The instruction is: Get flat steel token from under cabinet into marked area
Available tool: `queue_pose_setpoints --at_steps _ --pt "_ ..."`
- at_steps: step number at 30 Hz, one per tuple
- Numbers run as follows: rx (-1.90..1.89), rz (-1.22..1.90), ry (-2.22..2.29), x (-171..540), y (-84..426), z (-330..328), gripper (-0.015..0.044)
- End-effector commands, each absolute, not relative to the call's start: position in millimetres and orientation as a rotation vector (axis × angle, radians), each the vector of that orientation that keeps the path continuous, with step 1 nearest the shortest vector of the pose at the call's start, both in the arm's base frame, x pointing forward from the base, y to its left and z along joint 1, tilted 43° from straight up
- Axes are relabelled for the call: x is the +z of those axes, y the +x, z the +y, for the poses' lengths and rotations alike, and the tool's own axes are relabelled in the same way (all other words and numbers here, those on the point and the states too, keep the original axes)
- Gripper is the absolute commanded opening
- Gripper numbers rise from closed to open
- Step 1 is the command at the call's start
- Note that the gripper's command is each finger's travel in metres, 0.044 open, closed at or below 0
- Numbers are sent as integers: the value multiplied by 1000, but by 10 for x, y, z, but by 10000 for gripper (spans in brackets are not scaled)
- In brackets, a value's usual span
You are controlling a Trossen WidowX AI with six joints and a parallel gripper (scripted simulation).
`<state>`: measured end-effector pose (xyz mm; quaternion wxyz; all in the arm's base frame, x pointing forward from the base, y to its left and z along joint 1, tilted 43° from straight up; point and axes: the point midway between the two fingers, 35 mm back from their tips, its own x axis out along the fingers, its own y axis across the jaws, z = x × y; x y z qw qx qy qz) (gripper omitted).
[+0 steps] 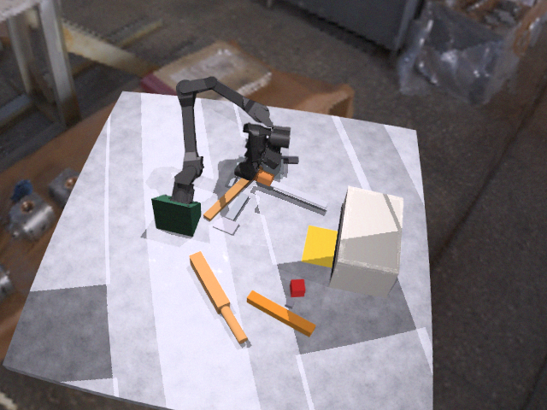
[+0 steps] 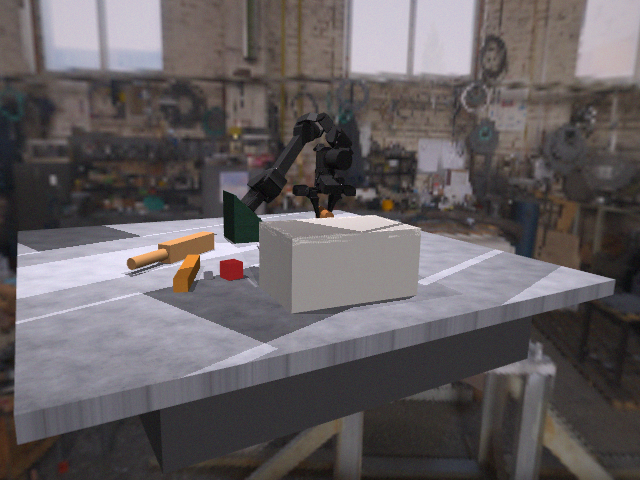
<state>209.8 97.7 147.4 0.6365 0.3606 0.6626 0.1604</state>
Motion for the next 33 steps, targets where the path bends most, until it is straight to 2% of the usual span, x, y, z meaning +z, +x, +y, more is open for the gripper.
queue_pose_setpoints --at_steps 1,21,33 --pt "372 1486 821 1604 2146 918 0" --pt "370 1488 820 1930 2087 718 0" --pt "371 1487 819 1970 2283 691 0"
